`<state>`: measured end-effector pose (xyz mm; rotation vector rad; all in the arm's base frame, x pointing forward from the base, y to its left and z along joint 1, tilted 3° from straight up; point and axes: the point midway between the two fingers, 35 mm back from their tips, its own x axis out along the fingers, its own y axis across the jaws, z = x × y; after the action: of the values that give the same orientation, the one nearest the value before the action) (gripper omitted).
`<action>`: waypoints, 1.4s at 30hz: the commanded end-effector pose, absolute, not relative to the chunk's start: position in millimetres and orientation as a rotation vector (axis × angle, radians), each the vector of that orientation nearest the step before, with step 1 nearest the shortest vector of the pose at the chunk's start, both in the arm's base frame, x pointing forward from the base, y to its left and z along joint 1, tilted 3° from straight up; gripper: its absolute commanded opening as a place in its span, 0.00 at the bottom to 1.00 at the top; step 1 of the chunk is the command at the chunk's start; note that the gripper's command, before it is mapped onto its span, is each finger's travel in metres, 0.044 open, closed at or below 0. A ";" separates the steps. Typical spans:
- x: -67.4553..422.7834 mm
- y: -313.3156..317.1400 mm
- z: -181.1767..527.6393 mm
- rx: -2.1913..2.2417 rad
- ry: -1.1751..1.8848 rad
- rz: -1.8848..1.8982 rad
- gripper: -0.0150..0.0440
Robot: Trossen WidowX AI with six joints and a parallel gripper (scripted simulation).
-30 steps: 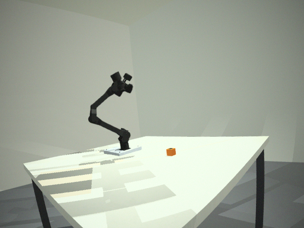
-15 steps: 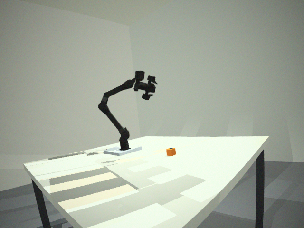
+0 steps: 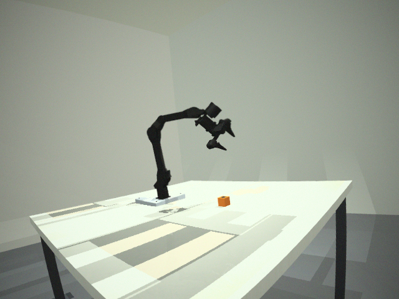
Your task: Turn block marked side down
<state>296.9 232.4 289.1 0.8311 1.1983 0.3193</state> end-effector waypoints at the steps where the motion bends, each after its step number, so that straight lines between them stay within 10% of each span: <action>1: 335.2 196.7 253.0 0.656 1.199 0.197 1.00; 14: 384.3 53.1 134.9 -0.003 1.506 -0.044 1.00; 42: 387.0 49.9 83.8 -0.011 1.513 -0.045 1.00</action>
<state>389.0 51.1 91.6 -0.0028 1.4981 -0.0426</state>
